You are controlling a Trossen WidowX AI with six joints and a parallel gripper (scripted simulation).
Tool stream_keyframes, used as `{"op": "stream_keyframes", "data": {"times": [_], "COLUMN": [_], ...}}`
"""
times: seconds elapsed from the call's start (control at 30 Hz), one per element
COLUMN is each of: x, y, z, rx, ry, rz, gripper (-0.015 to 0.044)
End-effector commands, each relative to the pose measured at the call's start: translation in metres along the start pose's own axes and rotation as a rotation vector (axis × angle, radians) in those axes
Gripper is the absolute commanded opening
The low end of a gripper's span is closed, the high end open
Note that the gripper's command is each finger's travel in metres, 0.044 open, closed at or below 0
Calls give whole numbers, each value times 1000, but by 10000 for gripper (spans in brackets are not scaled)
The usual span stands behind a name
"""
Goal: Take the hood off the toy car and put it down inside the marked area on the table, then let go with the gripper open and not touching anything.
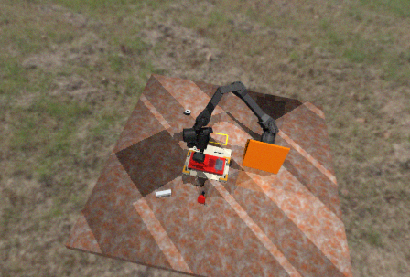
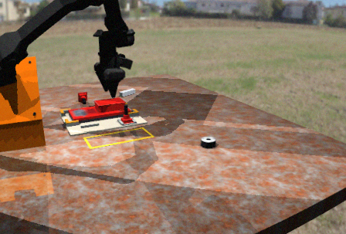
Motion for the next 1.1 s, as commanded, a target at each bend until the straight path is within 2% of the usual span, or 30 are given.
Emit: {"op": "stream_keyframes", "data": {"times": [0.0, 1.07], "x": [5, 26], "y": [1, 2], "z": [0, 0], "rx": [-6, -6], "ry": [6, 8], "rz": [3, 4], "gripper": [440, 440]}}
Point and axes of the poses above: the point midway between the two fingers, 35 mm back from their tips, its own x axis out along the fingers, its own z axis across the jaws, y = z × x, the point moved 10 cm from there along -x, back along the fingers, and after that the axes turned 8 degrees about -x, right-handed, at the moved point
